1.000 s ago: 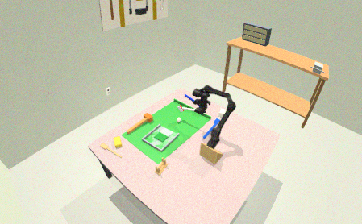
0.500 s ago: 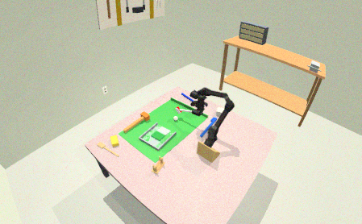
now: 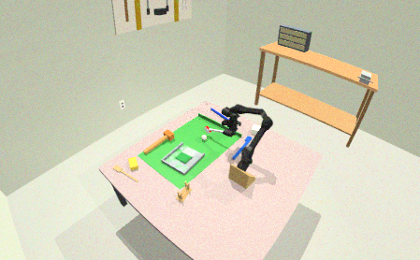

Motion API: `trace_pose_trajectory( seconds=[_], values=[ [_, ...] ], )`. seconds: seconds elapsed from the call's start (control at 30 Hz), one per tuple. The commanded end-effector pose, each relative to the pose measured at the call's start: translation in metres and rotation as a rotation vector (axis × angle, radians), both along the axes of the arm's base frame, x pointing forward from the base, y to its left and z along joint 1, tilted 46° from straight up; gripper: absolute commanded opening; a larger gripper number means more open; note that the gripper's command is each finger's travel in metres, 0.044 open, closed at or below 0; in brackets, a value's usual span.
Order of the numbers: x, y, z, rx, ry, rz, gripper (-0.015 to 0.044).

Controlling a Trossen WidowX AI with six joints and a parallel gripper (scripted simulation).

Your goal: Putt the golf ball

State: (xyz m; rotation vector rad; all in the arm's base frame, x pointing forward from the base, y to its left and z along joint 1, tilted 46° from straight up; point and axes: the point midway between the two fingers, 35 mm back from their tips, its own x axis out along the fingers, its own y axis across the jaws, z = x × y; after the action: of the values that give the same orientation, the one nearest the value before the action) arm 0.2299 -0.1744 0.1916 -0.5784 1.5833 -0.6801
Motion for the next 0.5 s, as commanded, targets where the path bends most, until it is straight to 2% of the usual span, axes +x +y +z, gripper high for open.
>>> trace_pose_trajectory(
  seconds=[0.0, 0.47],
  values=[
    [-0.0014, -0.0053, -0.0057, -0.001, 0.003, 0.002, 0.0],
    [-0.0027, -0.011, -0.0097, -0.005, 0.002, -0.002, 0.0]
  ],
)
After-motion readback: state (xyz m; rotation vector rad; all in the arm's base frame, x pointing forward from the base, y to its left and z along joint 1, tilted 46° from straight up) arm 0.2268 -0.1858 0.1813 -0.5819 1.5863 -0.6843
